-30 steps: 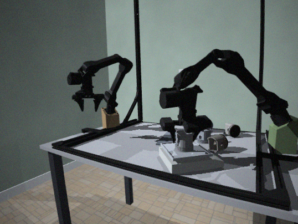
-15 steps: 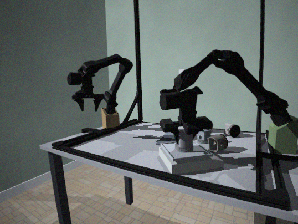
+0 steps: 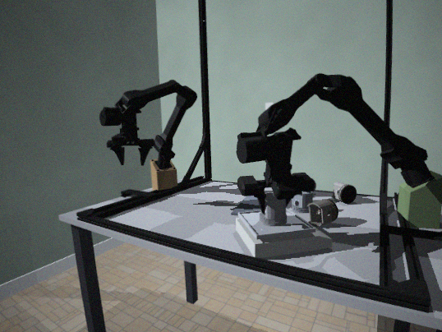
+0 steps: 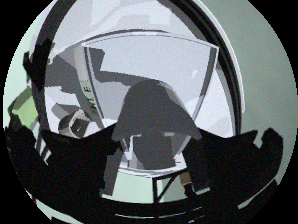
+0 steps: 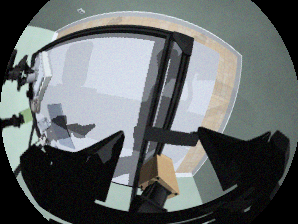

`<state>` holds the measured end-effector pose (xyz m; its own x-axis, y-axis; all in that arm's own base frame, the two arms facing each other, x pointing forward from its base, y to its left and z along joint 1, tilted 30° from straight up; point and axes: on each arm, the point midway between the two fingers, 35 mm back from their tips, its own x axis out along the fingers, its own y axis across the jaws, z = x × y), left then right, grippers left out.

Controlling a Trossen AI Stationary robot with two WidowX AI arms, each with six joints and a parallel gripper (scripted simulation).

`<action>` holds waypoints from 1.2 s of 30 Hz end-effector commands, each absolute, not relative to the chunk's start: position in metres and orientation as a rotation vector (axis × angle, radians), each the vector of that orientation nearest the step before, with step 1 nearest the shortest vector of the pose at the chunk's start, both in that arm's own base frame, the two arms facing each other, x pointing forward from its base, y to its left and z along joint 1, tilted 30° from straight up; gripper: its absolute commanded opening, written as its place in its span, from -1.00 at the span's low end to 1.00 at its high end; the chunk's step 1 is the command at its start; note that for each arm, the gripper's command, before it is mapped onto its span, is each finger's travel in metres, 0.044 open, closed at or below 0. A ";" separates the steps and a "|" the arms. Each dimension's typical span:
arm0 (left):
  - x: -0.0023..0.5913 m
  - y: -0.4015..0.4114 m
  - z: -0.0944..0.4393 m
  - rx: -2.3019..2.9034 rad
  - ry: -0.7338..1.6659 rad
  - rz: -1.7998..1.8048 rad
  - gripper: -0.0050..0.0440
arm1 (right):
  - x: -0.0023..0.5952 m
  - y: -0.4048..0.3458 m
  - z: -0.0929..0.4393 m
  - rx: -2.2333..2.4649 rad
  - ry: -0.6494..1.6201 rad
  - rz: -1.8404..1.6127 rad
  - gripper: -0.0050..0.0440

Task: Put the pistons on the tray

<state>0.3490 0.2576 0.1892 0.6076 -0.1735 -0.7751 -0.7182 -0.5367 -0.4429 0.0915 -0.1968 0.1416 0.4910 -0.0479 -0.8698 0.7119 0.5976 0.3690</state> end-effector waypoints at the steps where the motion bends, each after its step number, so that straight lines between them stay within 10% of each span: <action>1: 0.346 0.257 0.191 -2.046 0.705 0.886 -0.15 | 0.092 -0.197 0.142 0.813 0.953 -0.525 1.00; 36: 0.321 0.255 0.236 -2.046 0.705 0.886 -0.15 | 0.092 -0.197 0.142 0.813 0.953 -0.525 1.00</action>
<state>0.3244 0.2543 0.2216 0.5851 -0.1891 -0.7886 -0.7301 -0.5461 -0.4107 0.0915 -0.1968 0.1416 0.4911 -0.0479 -0.8698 0.7119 0.5976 0.3690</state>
